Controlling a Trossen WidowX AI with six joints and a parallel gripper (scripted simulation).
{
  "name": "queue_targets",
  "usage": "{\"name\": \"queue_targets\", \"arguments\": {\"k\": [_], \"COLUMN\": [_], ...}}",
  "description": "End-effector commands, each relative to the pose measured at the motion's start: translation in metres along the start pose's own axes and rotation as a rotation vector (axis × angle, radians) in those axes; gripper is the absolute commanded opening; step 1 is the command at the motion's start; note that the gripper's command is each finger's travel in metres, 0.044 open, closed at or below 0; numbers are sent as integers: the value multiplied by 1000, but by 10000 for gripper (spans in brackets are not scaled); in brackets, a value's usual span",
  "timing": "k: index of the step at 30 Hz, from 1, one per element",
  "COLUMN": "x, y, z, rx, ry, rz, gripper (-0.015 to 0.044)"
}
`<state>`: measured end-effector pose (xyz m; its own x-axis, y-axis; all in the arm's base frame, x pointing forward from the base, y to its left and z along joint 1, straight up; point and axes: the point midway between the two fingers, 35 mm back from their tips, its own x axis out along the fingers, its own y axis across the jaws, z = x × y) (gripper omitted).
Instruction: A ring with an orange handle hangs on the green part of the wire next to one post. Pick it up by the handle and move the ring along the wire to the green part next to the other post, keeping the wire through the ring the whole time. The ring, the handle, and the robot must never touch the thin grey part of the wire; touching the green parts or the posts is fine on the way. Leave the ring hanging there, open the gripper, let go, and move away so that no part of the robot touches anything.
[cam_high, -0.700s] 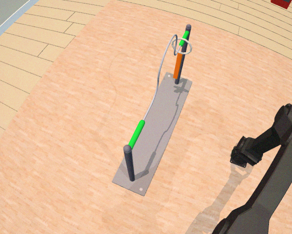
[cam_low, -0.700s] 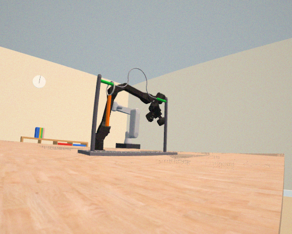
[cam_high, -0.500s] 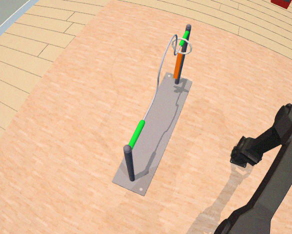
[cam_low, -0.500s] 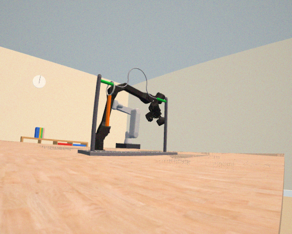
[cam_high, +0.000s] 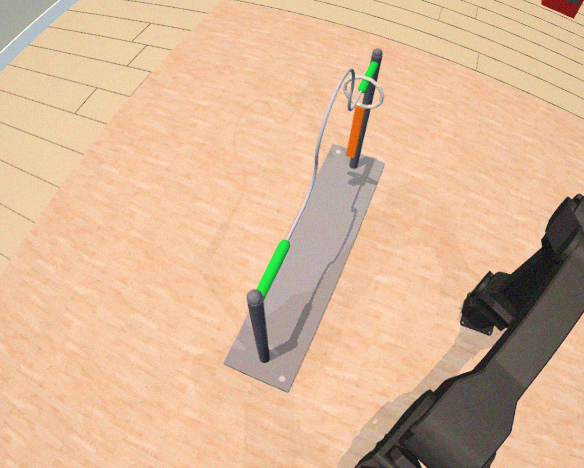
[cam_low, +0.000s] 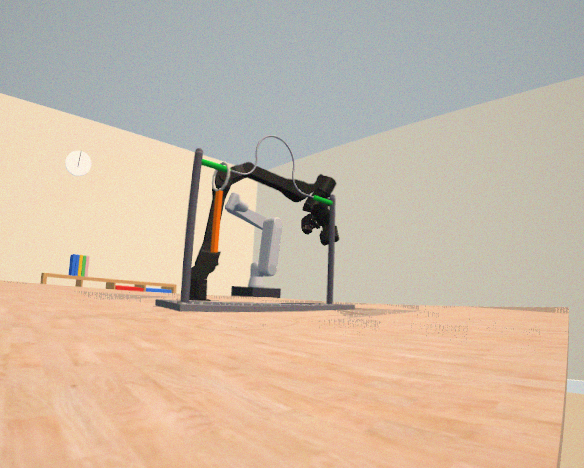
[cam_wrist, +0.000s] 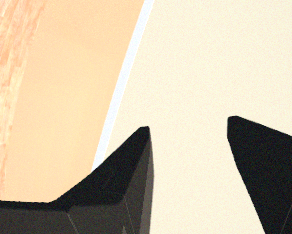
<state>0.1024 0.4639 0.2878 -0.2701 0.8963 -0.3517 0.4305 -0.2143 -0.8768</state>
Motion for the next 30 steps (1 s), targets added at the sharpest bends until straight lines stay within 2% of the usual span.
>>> {"name": "queue_targets", "arguments": {"k": [1,7,12,21,30], "x": [-20,-60,-108,-207,-319], "y": [10,22,31,46,58], "z": [-28,-74,-114,-169,-195], "rx": [111,251,352,513,637], "ry": [91,246,402,685,973], "rz": [1,-15,-36,-104,-194], "gripper": [160,160,160,160,160]}}
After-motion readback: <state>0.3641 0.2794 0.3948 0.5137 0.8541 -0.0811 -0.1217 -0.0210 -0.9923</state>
